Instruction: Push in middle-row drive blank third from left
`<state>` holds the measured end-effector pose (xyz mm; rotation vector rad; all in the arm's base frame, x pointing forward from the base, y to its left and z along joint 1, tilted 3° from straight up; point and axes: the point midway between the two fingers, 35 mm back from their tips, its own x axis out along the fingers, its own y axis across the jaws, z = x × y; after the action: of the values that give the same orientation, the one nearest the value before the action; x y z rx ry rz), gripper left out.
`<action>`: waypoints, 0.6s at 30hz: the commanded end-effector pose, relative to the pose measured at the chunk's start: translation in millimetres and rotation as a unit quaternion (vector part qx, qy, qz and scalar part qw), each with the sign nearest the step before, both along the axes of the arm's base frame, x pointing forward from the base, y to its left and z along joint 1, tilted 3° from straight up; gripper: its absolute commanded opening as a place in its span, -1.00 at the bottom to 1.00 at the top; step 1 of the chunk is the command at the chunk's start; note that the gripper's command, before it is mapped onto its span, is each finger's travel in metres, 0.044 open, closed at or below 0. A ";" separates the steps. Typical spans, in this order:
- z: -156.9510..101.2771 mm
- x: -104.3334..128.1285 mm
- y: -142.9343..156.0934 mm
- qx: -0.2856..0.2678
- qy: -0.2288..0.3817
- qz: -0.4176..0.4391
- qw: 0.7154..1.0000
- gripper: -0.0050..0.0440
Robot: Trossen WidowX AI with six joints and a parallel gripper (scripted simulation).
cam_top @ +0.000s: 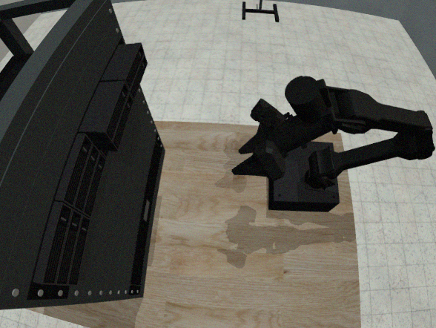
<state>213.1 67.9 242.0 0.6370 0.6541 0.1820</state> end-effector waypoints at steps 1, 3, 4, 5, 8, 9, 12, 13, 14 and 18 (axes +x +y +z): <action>21.5 7.2 -4.5 0.042 -0.026 -0.043 0.998 1.00; 25.3 9.0 -5.8 0.055 -0.030 -0.054 0.997 1.00; 29.1 10.7 -7.1 0.069 -0.034 -0.065 0.995 1.00; 32.9 12.3 -8.5 0.083 -0.038 -0.075 0.993 1.00; 44.2 16.6 -12.5 0.123 -0.050 -0.104 0.986 1.00; 47.9 17.8 -13.8 0.137 -0.054 -0.112 0.983 1.00; 58.8 21.1 -17.8 0.176 -0.066 -0.136 0.973 1.00; 62.3 22.0 -19.1 0.189 -0.069 -0.143 0.969 1.00; 65.8 22.9 -20.4 0.202 -0.073 -0.150 0.965 1.00; 75.8 25.0 -24.1 0.238 -0.084 -0.168 0.953 1.00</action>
<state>237.3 47.7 299.6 1.1101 0.3910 0.0701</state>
